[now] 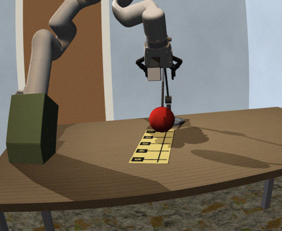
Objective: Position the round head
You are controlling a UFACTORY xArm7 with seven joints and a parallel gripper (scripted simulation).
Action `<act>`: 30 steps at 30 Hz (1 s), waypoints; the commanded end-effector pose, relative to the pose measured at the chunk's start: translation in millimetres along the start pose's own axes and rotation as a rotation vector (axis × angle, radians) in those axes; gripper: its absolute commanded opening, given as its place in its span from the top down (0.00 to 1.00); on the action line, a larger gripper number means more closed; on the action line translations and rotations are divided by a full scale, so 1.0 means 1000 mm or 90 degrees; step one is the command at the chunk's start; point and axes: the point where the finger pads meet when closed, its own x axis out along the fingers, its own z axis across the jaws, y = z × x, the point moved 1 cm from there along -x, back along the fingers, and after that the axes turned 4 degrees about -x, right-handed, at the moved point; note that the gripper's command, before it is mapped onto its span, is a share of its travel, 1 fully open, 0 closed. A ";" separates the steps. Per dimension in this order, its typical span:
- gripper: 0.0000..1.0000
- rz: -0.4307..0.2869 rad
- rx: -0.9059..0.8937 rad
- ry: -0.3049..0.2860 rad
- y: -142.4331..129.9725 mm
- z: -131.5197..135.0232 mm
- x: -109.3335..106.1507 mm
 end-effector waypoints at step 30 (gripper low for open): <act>0.00 0.001 -0.001 0.002 0.000 -0.001 -0.013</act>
